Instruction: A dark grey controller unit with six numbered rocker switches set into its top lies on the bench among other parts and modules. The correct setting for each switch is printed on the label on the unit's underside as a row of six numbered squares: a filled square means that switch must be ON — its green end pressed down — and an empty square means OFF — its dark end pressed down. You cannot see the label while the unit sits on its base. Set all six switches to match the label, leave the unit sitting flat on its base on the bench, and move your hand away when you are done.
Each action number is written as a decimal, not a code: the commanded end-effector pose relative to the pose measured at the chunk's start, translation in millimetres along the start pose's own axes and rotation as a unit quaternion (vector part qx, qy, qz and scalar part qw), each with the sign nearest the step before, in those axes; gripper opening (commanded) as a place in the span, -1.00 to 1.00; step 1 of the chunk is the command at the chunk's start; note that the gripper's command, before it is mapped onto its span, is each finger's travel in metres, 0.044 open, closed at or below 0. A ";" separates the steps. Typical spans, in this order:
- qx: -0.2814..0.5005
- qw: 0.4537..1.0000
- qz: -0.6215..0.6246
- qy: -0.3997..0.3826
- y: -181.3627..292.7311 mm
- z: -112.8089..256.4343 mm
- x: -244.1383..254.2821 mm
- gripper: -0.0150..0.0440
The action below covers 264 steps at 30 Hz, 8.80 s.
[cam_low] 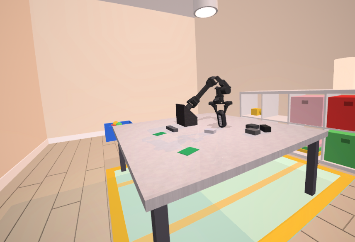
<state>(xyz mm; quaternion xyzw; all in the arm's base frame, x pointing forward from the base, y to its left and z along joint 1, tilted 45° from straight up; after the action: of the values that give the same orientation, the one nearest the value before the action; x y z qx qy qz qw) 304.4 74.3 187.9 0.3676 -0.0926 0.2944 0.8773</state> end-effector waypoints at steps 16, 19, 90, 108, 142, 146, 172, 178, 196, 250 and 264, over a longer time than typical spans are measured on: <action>0.008 1.000 0.001 0.011 -13.6 -13.0 -2.9 0.65; 0.008 1.000 0.001 0.011 -15.7 -14.0 -3.1 0.65; 0.007 1.000 0.001 0.011 -60.5 -44.8 -7.0 0.65; 0.007 1.000 0.001 0.011 -69.4 -55.3 -7.8 0.65; 0.007 1.000 0.001 0.010 -83.0 -77.4 -9.3 0.65; 0.007 1.000 0.001 0.010 -84.2 -80.2 -9.4 0.65; 0.008 1.000 0.001 0.010 -90.8 -99.0 -10.4 0.65; 0.007 1.000 0.001 0.010 -91.4 -101.0 -10.4 0.65; 0.000 1.000 0.005 0.010 -92.7 -99.0 -9.3 1.00; -0.001 1.000 0.009 0.009 -34.6 -8.0 -2.4 -0.25; -0.001 1.000 0.009 0.009 -34.6 -8.0 -2.4 -0.49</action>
<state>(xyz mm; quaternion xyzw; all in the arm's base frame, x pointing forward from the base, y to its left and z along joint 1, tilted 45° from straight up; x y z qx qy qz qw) 322.0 59.7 160.1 0.3644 -0.0862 0.3029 0.8764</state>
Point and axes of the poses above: the point midway between the two fingers, 35 mm back from their tips, its own z axis back along the fingers, its own x axis across the jaws, y = z × x, the point moved 9 cm from there along z, back along the fingers, and after that the axes turned 4 degrees about z, right-handed, at the moved point
